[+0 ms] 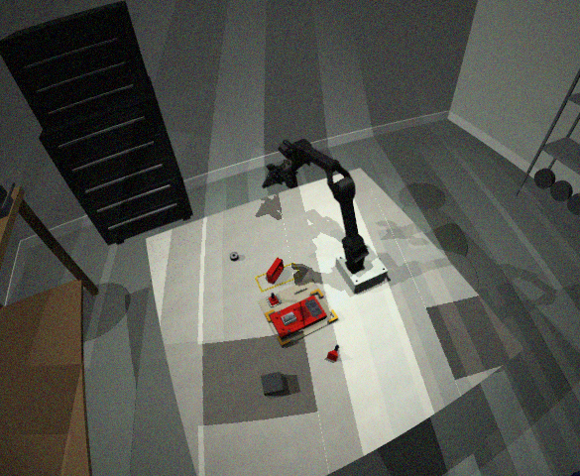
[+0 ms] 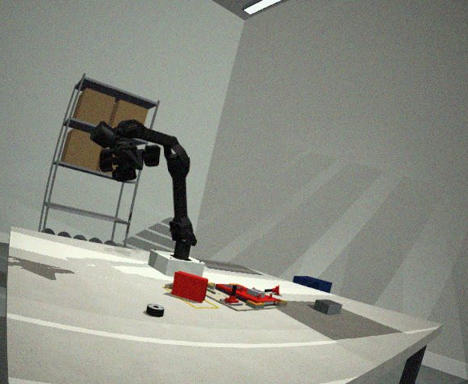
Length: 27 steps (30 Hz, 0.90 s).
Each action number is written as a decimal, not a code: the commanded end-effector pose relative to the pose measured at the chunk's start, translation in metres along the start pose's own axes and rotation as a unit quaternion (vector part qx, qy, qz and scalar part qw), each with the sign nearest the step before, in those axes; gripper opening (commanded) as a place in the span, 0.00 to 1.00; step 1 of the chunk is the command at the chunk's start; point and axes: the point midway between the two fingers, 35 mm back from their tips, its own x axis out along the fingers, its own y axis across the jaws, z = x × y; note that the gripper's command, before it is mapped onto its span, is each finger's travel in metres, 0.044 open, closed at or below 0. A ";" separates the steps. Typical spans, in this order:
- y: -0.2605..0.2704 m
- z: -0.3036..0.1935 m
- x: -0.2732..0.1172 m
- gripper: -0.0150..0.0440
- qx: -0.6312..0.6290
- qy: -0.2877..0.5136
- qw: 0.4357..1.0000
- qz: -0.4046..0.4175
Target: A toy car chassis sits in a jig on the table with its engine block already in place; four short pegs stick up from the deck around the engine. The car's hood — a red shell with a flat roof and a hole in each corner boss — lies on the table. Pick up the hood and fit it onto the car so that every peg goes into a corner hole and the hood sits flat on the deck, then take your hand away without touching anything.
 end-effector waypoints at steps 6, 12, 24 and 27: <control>-0.004 0.026 0.028 0.25 -0.145 -0.071 0.987 -0.009; -0.012 0.052 0.065 0.25 -0.360 -0.141 0.920 -0.059; -0.036 0.104 0.124 0.25 -0.716 -0.209 0.626 -0.225; -0.043 0.117 0.136 0.25 -0.779 -0.207 0.525 -0.274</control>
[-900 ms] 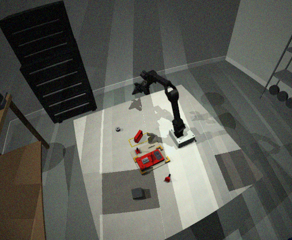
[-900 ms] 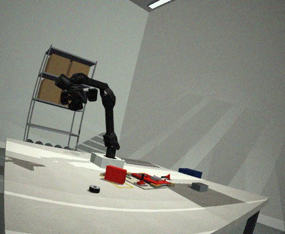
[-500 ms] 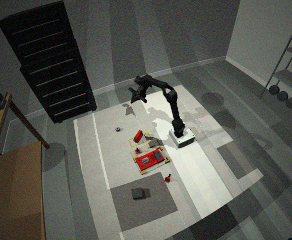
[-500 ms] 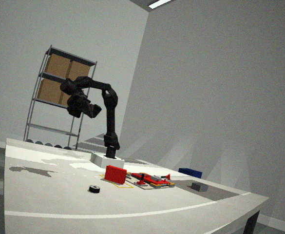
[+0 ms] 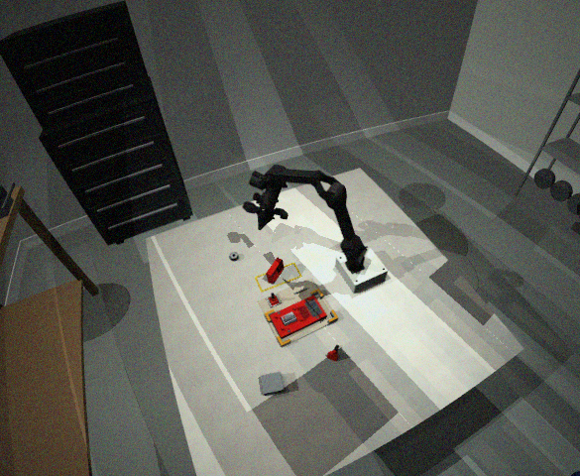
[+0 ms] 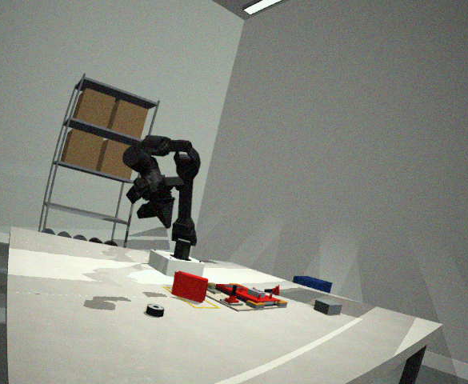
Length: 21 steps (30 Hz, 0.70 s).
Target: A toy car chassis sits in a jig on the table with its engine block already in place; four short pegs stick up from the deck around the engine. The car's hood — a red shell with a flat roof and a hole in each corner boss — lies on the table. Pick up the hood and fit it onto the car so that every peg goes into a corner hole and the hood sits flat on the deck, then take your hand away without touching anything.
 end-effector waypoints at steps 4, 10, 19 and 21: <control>-0.009 -0.018 0.040 0.25 -0.291 0.014 0.952 -0.094; -0.017 -0.033 0.068 0.25 -0.518 0.052 0.839 -0.161; -0.028 -0.056 0.101 0.25 -0.782 0.147 0.560 -0.230; -0.030 -0.061 0.108 0.25 -0.824 0.172 0.484 -0.239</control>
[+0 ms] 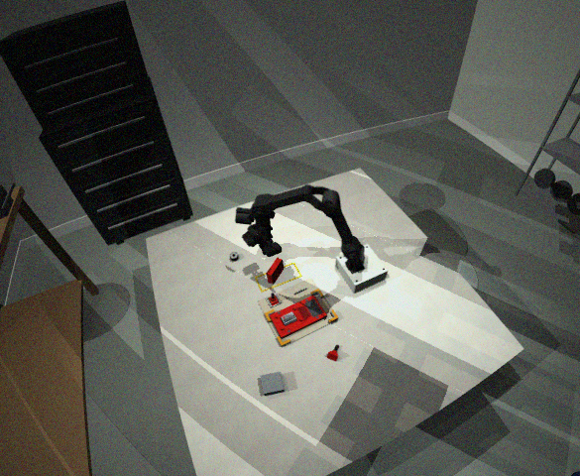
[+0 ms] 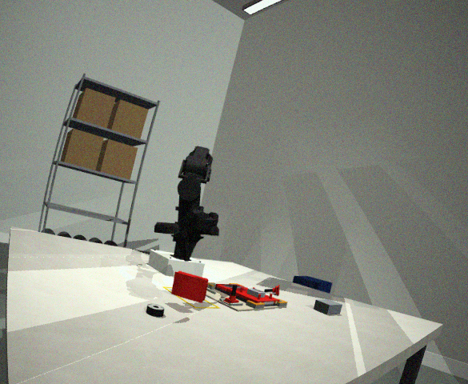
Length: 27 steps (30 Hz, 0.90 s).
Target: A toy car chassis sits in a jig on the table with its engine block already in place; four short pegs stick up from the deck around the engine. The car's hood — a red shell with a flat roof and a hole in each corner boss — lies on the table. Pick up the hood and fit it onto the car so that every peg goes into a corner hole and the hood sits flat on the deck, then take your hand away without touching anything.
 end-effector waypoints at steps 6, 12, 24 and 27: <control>0.018 0.001 0.020 0.25 -0.257 0.071 0.963 -0.027; 0.018 0.001 0.022 0.25 -0.257 0.071 0.963 -0.027; 0.014 -0.005 0.064 0.25 -0.257 0.071 0.963 -0.027; 0.015 -0.005 0.064 0.25 -0.257 0.071 0.963 -0.027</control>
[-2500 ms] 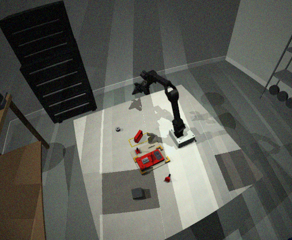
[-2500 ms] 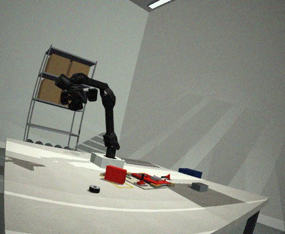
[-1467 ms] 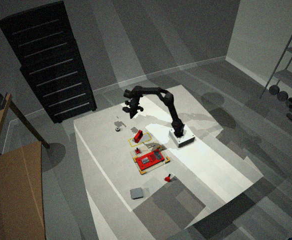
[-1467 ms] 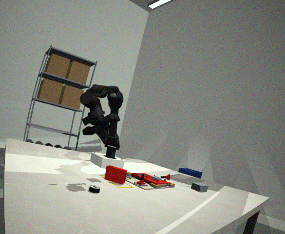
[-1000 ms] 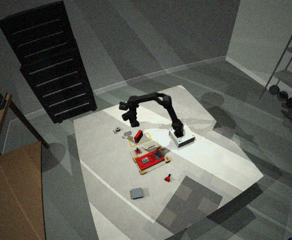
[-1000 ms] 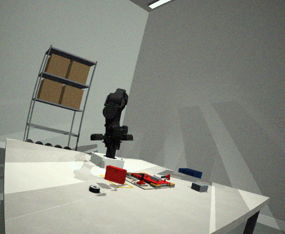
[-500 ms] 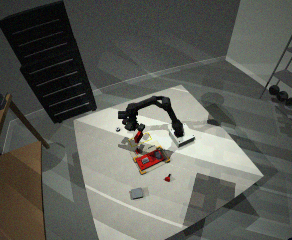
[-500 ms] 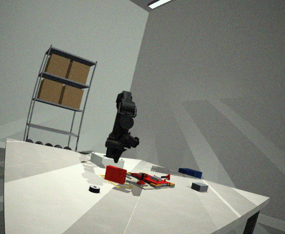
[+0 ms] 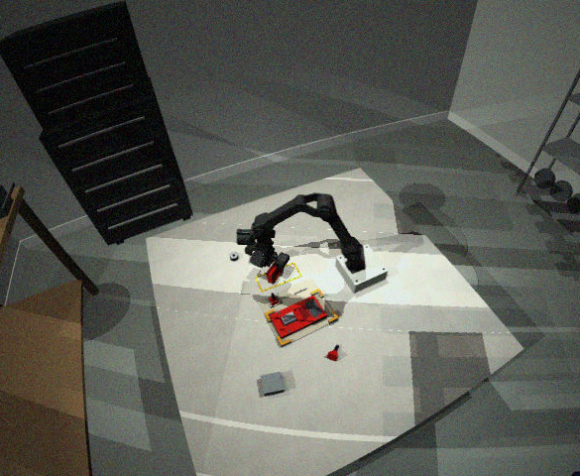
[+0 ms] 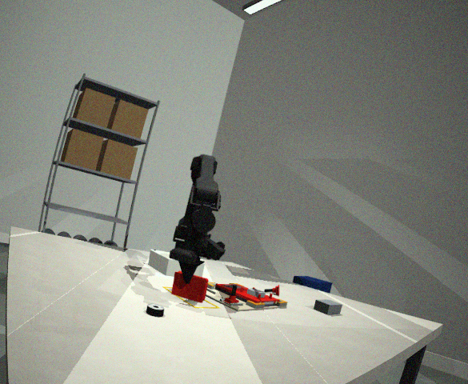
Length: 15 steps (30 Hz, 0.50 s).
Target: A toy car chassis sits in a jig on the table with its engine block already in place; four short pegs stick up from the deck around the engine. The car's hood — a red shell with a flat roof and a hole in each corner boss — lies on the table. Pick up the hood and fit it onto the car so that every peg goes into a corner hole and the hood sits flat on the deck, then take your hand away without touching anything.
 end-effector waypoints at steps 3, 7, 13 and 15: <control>0.001 0.000 -0.002 0.25 -0.002 0.000 1.000 -0.005; 0.004 0.000 -0.002 0.25 -0.002 0.000 1.000 -0.005; 0.007 0.001 -0.002 0.25 -0.002 0.000 1.000 -0.005; 0.008 0.001 -0.002 0.25 -0.002 0.000 1.000 -0.005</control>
